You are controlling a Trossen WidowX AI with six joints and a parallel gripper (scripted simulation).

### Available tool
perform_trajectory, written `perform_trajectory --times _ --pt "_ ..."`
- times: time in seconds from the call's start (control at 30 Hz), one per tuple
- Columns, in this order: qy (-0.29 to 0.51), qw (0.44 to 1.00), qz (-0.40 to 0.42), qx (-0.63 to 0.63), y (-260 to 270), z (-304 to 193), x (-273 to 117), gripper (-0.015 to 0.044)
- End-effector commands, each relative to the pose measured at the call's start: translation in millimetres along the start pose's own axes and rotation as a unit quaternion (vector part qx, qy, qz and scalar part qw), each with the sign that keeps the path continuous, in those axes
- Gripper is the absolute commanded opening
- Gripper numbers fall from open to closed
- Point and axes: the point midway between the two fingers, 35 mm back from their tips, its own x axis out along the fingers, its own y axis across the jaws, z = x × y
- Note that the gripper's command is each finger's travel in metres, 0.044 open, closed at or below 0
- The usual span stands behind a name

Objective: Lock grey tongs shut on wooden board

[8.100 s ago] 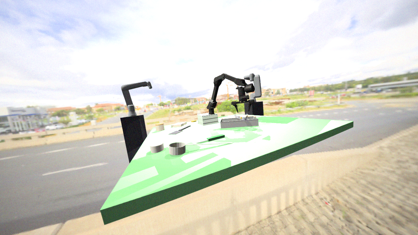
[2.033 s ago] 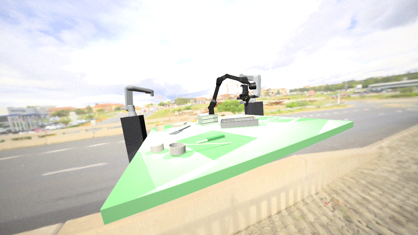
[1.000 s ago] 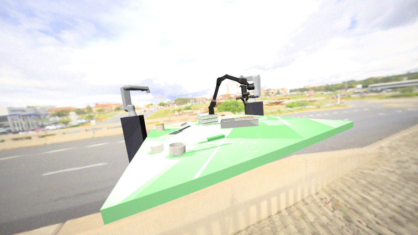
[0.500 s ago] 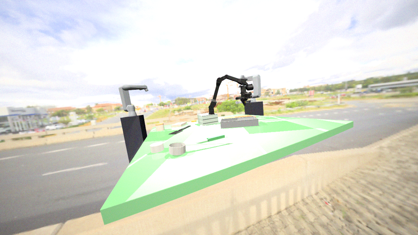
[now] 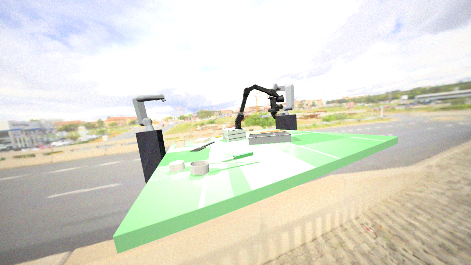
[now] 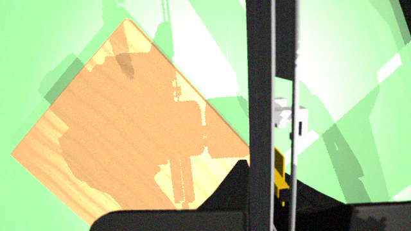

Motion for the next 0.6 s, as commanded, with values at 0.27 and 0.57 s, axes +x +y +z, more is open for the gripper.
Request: perform_trajectory --times 0.27,0.57 --pt "-0.001 0.972 0.000 -0.234 15 -13 0 -0.0150" --pt "0.000 0.916 0.002 -0.402 26 -24 0 -0.0150"
